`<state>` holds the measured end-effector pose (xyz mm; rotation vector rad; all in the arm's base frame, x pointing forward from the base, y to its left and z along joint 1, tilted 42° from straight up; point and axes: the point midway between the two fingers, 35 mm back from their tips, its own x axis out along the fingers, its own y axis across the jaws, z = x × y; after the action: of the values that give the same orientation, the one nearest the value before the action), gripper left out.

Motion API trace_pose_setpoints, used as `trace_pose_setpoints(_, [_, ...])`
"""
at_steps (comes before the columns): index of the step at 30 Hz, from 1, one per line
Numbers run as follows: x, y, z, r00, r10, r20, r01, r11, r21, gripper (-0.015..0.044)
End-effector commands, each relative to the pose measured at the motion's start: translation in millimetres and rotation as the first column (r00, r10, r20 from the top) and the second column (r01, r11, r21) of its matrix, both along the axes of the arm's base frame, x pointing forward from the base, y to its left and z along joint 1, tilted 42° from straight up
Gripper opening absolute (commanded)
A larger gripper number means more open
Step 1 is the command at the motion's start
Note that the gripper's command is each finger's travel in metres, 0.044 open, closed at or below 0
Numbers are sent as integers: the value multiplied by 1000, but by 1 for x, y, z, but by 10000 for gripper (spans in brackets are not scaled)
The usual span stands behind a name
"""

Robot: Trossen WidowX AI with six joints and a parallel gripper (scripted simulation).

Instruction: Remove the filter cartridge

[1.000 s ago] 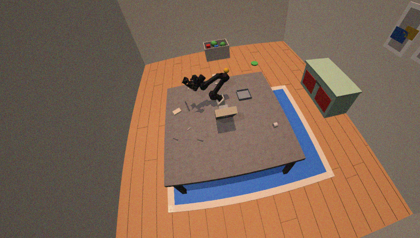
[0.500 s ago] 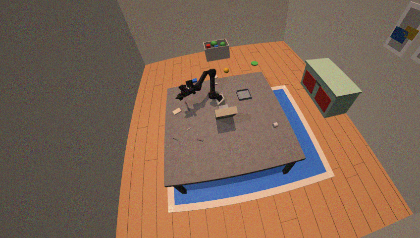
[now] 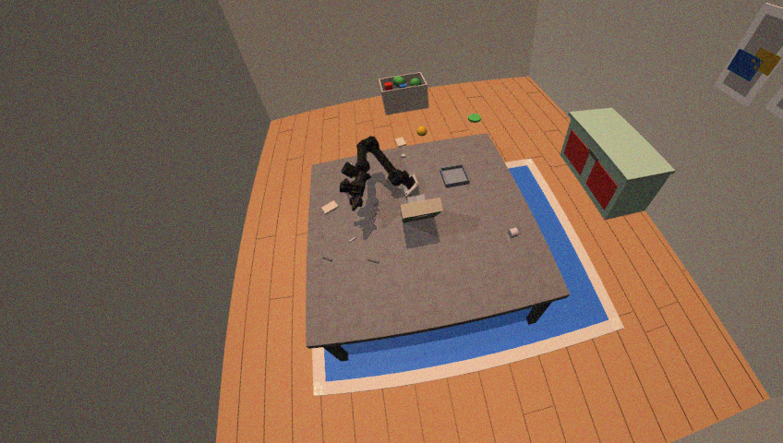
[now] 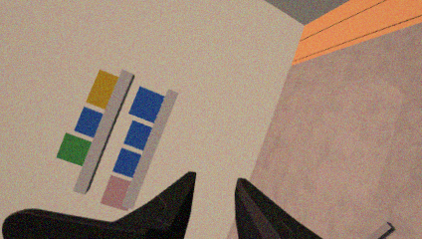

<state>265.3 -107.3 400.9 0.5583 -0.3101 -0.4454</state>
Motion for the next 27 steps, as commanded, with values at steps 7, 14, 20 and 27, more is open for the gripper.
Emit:
trace_pose_setpoints(7, [61, 115, -81, 884, 214, -416, -178, 976, 125, 108])
trace_pose_setpoints(14, [57, 174, -124, 756, 210, -620, -231, 972, 47, 108])
trace_pose_setpoints(20, [34, 209, -174, 617, -2, -787, -255, 946, -203, 108])
trace_pose_setpoints(27, [12, 230, -195, 574, -233, -785, -320, 819, -476, 108])
